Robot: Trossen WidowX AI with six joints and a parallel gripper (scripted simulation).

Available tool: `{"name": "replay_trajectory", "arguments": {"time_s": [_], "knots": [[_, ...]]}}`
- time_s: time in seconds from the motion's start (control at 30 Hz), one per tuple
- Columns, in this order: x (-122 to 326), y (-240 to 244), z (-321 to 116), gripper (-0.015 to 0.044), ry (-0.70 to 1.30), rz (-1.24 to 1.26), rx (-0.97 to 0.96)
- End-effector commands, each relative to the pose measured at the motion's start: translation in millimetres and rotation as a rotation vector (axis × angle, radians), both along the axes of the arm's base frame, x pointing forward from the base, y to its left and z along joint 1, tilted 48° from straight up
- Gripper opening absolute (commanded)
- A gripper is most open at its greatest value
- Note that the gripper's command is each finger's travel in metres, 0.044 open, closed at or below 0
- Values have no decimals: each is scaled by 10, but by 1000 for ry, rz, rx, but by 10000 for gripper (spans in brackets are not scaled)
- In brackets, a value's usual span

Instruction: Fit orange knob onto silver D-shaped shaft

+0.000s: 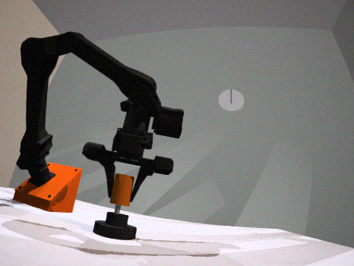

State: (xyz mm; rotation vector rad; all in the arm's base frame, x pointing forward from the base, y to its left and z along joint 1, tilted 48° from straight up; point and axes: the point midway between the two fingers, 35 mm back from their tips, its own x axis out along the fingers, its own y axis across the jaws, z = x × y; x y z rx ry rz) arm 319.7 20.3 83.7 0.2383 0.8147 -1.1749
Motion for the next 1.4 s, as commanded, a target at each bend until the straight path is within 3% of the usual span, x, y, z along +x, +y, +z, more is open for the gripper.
{"name": "replay_trajectory", "arguments": {"time_s": [0.0, 0.5, 0.73, 1.37], "knots": [[4, -5, -11, 0, -9, -4, 2], [11, 20, 35, 0, -16, -10, 3], [14, 23, 21, 0, -160, -145, 33], [9, -10, -4, 0, -160, -145, 32]]}}
